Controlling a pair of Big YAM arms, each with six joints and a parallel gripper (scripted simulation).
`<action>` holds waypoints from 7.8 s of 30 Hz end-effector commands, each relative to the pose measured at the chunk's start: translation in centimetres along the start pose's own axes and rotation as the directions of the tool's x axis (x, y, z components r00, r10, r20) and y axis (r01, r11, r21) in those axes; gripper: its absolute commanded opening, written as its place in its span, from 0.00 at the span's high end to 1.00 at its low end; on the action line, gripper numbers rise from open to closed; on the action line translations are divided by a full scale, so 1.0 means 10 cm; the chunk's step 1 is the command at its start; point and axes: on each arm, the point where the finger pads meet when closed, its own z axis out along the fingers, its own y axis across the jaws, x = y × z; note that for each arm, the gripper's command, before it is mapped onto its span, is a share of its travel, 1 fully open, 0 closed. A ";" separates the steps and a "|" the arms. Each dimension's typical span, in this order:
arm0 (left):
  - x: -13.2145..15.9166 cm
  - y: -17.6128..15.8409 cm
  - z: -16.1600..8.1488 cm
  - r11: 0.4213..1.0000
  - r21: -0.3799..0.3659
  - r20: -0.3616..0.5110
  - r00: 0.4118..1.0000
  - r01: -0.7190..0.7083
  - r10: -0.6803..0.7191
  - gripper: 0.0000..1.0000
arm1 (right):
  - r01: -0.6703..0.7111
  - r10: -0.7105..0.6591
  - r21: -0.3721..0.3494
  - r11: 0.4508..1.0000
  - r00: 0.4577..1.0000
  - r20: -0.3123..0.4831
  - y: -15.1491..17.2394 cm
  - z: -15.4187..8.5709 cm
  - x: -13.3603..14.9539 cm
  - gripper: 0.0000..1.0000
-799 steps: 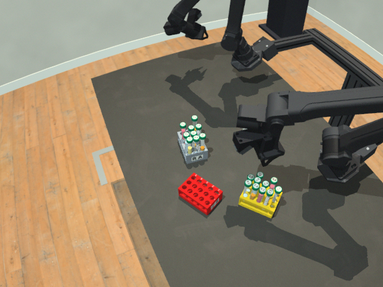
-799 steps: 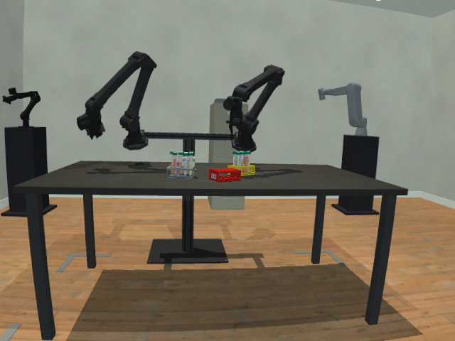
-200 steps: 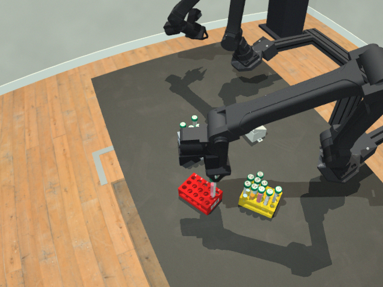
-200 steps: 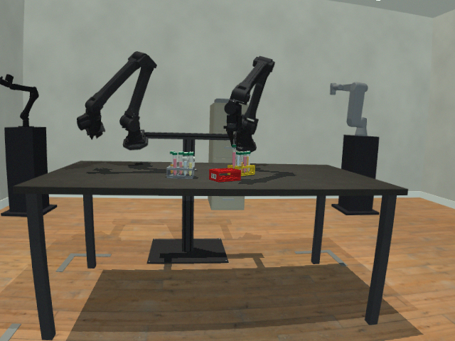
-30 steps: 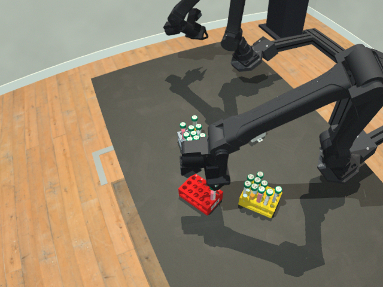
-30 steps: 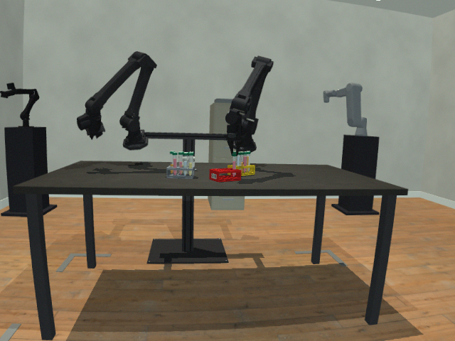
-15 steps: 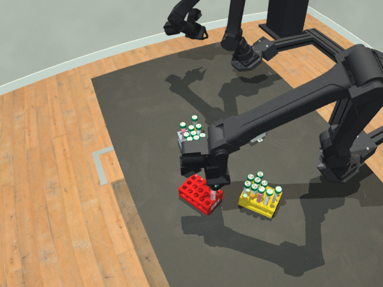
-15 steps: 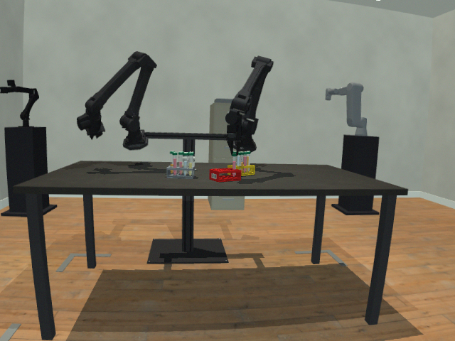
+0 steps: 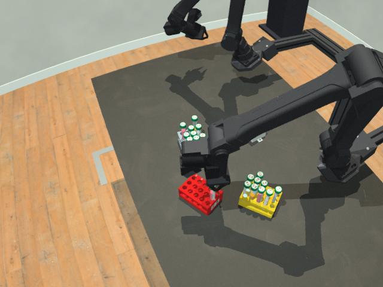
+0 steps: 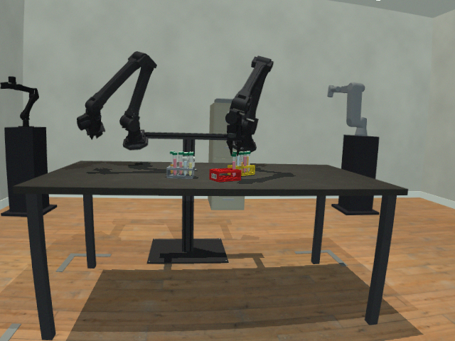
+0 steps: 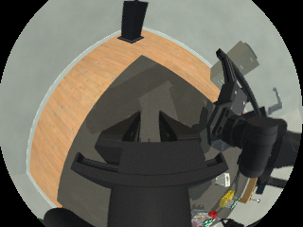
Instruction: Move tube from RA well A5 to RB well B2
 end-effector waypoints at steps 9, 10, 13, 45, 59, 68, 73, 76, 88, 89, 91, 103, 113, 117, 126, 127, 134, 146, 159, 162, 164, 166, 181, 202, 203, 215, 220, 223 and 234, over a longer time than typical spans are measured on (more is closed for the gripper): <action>-0.10 0.01 -0.06 1.000 0.002 0.023 1.000 0.006 -0.006 0.70 | -0.010 0.010 -0.015 1.000 1.000 -0.003 0.07 -0.05 -0.02 0.70; -0.10 0.01 -0.06 1.000 0.002 0.023 1.000 0.006 -0.006 0.70 | -0.010 0.010 -0.015 1.000 1.000 -0.003 0.07 -0.05 -0.02 0.70; -0.06 0.03 -0.13 1.000 0.003 0.020 1.000 0.008 -0.008 0.70 | -0.010 0.010 -0.015 1.000 1.000 -0.003 0.07 -0.05 -0.02 0.70; -0.27 0.01 -1.01 1.000 0.009 0.058 0.998 0.017 -0.018 0.70 | -0.010 0.010 -0.015 1.000 1.000 -0.003 0.07 -0.05 -0.02 0.70; 0.21 -0.82 -0.69 0.984 0.003 -0.001 0.984 0.177 -0.177 0.70 | -0.010 0.010 -0.015 1.000 1.000 -0.003 0.07 -0.05 -0.02 0.70; 0.45 -0.74 -0.75 0.978 0.004 0.010 0.978 0.207 -0.208 0.70 | -0.010 0.010 -0.015 1.000 1.000 -0.003 0.07 -0.05 -0.02 0.70; 0.72 -0.55 -0.75 0.983 0.000 -0.003 0.983 0.181 -0.181 0.70 | -0.010 0.010 -0.015 1.000 1.000 -0.003 0.07 -0.05 -0.02 0.70; 0.86 -0.45 -0.75 0.984 0.000 -0.003 0.984 0.181 -0.181 0.70 | -0.010 0.010 -0.015 1.000 1.000 -0.003 0.07 -0.05 -0.02 0.70; 1.30 -0.15 -0.72 0.984 -0.001 -0.004 0.984 0.180 -0.180 0.70 | -0.010 0.010 -0.015 1.000 1.000 -0.003 0.07 -0.05 -0.02 0.70; 1.34 -0.12 -0.72 0.984 -0.001 -0.004 0.984 0.180 -0.180 0.70 | -0.010 0.010 -0.015 1.000 1.000 -0.003 0.07 -0.05 -0.02 0.70; 1.42 -0.07 -0.72 0.984 -0.001 -0.004 0.984 0.179 -0.179 0.70 | -0.010 0.010 -0.015 1.000 1.000 -0.003 0.07 -0.05 -0.02 0.70; 1.83 0.22 -0.71 0.984 -0.002 -0.005 0.984 0.179 -0.179 0.70 | -0.010 0.010 -0.015 1.000 1.000 -0.003 0.07 -0.05 -0.02 0.70; 2.20 0.48 -0.71 0.984 -0.002 -0.006 0.984 0.178 -0.178 0.70 | -0.010 0.010 -0.015 1.000 1.000 -0.003 0.07 -0.05 -0.02 0.70; 2.18 0.48 -0.68 0.984 -0.002 -0.013 0.984 0.177 -0.177 0.70 | -0.010 0.010 -0.015 1.000 1.000 -0.003 0.07 -0.05 -0.02 0.70; 1.86 0.46 -0.88 0.981 0.009 0.055 0.980 0.192 -0.193 0.70 | -0.010 0.010 -0.015 1.000 1.000 -0.003 0.07 -0.05 -0.02 0.70; 1.85 0.46 -0.89 0.981 0.009 0.055 0.980 0.192 -0.193 0.70 | -0.010 0.010 -0.015 1.000 1.000 -0.003 0.07 -0.05 -0.02 0.70; 1.83 0.48 -0.83 0.982 0.003 0.052 0.980 0.190 -0.190 0.70 | -0.010 0.010 -0.015 1.000 1.000 -0.003 0.07 -0.05 -0.02 0.70; 2.05 0.42 -0.39 0.984 -0.002 -0.004 0.984 0.179 -0.179 0.70 | -0.010 0.010 -0.015 1.000 1.000 -0.003 0.07 -0.05 -0.02 0.70; 2.06 0.42 -0.20 0.984 -0.002 -0.004 0.984 0.179 -0.179 0.70 | -0.010 0.010 -0.015 1.000 1.000 -0.003 0.07 -0.05 -0.02 0.70; 2.06 0.42 -0.14 0.984 -0.002 -0.004 0.984 0.179 -0.179 0.70 | -0.010 0.010 -0.015 1.000 1.000 -0.003 0.07 -0.05 -0.02 0.70; 2.06 0.42 -0.13 0.984 -0.002 -0.004 0.984 0.179 -0.179 0.70 | -0.010 0.010 -0.015 1.000 1.000 -0.003 0.07 -0.05 -0.02 0.70; 2.06 0.42 -0.13 0.984 -0.003 -0.004 0.984 0.179 -0.179 0.70 | -0.010 0.010 -0.015 1.000 1.000 -0.003 0.07 -0.05 -0.02 0.70; 2.07 0.42 -0.09 0.983 -0.003 -0.004 0.983 0.182 -0.182 0.70 | -0.010 0.010 -0.015 1.000 1.000 -0.003 0.07 -0.05 -0.02 0.70; 2.07 0.42 -0.03 0.983 -0.002 -0.004 0.983 0.182 -0.182 0.70 | -0.010 0.010 -0.015 1.000 1.000 -0.003 0.07 -0.05 -0.02 0.70; 2.07 0.42 -0.02 0.983 -0.003 -0.004 0.983 0.181 -0.181 0.70 | -0.010 0.010 -0.015 1.000 1.000 -0.003 0.07 -0.05 -0.02 0.70; 2.08 0.42 0.02 0.983 -0.003 -0.004 0.983 0.181 -0.181 0.70 | -0.010 0.010 -0.015 1.000 1.000 -0.003 0.07 -0.05 -0.02 0.70; 2.08 0.42 0.03 0.983 -0.003 -0.004 0.983 0.181 -0.181 0.70 | -0.010 0.010 -0.015 1.000 1.000 -0.003 0.07 -0.05 -0.02 0.70; 2.07 0.42 0.03 0.983 -0.003 0.000 0.983 0.184 -0.184 0.70 | -0.010 0.010 -0.015 1.000 1.000 -0.003 0.07 -0.05 -0.02 0.70; 2.07 0.41 0.02 0.983 -0.001 0.002 0.983 0.183 -0.183 1.00 | -0.010 0.010 -0.015 1.000 1.000 -0.003 0.07 -0.05 -0.02 0.70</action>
